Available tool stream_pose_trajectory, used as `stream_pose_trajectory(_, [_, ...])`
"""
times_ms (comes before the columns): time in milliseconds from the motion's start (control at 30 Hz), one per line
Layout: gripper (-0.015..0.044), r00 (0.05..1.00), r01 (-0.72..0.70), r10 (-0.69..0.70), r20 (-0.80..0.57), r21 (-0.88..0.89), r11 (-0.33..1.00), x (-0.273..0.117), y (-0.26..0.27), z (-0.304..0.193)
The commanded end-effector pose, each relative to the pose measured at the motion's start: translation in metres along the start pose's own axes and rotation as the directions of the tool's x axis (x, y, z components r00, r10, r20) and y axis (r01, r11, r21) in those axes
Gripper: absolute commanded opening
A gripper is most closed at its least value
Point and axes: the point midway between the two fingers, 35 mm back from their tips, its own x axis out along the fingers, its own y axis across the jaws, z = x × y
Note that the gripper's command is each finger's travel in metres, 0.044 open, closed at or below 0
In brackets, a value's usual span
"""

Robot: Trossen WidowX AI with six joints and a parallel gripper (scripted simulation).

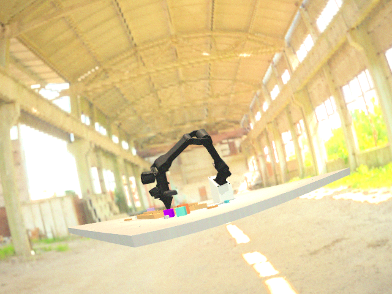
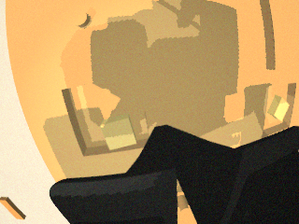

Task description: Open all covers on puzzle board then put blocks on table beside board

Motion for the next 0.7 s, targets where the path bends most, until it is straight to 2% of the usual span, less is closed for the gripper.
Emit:
stream_pose_trajectory(0, [0.0000,1.000,0.005,-0.005,0.001,-0.006,1.000,0.000,-0.007,0.004])
stream_pose_trajectory(667, [0.0000,1.000,0.005,-0.005,0.002,-0.007,1.000,-0.001,-0.023,0.017])
